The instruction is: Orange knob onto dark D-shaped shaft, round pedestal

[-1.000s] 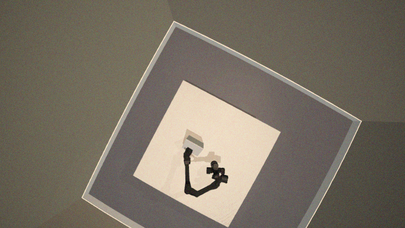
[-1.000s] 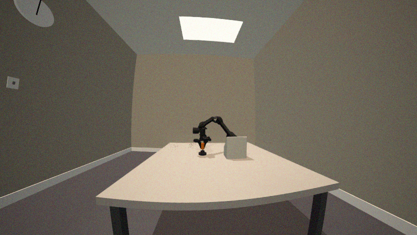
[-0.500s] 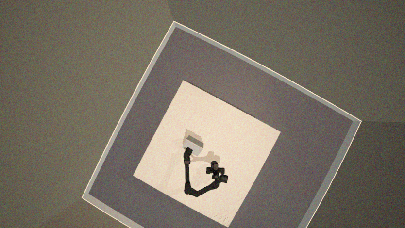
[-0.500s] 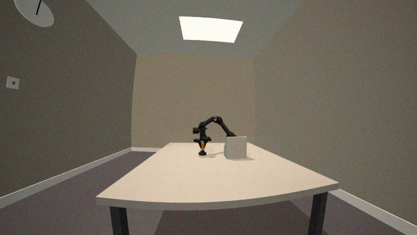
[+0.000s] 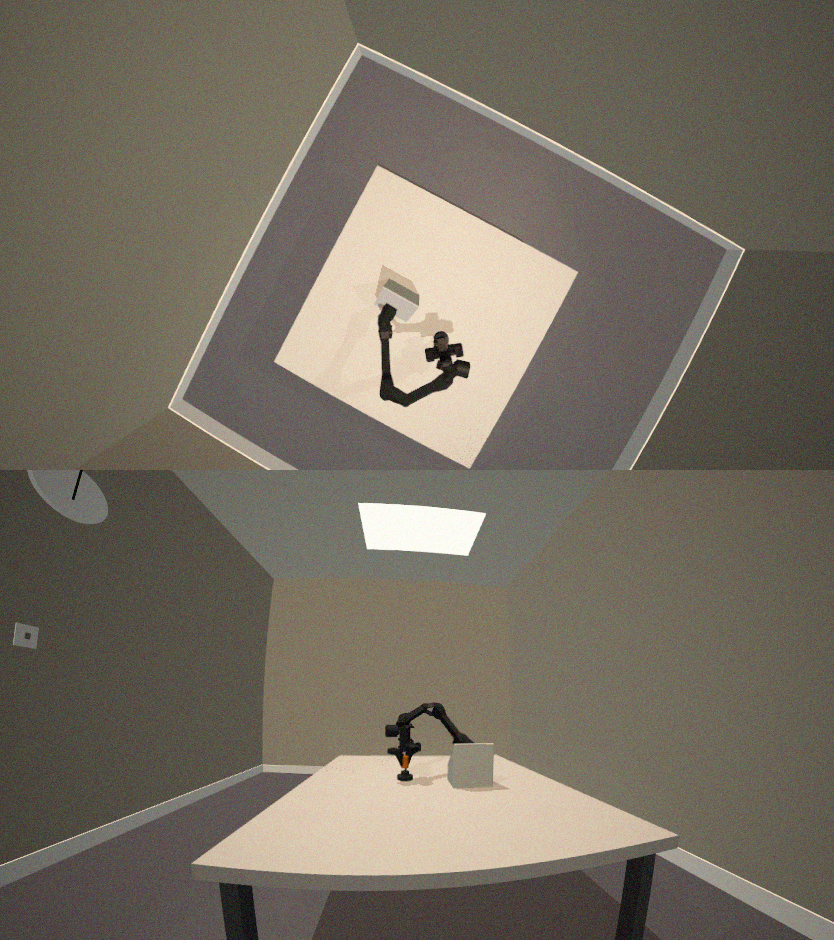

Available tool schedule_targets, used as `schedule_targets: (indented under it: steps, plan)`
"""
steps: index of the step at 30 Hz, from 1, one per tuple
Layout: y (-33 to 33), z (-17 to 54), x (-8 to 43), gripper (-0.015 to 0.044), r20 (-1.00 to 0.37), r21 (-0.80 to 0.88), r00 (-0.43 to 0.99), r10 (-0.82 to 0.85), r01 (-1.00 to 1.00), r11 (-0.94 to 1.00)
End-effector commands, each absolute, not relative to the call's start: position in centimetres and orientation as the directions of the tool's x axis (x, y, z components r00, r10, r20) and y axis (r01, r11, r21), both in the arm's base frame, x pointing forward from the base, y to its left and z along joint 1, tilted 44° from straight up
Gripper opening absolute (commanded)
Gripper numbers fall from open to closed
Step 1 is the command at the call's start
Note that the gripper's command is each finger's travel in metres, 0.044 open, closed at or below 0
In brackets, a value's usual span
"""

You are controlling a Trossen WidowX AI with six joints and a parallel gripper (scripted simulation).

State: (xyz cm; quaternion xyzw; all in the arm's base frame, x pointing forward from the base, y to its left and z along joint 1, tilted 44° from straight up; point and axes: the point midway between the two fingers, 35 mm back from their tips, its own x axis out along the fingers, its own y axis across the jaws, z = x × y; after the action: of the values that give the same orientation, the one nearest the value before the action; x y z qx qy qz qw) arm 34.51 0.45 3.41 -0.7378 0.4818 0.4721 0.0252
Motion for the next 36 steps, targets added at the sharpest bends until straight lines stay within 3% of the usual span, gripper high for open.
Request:
schedule_targets:
  steps: [1, 26, 36]
  plan:
    - [0.57, 3.38, 34.5, 0.0, -0.722, 0.429, 0.094, -0.686, -0.717, -0.549]
    - [0.62, 3.49, 34.43, 0.0, -0.722, 0.429, 0.094, -0.686, -0.717, -0.549]
    - [0.65, 3.41, 34.52, 0.0, -0.722, 0.532, 0.094, -0.686, -0.558, -0.637]
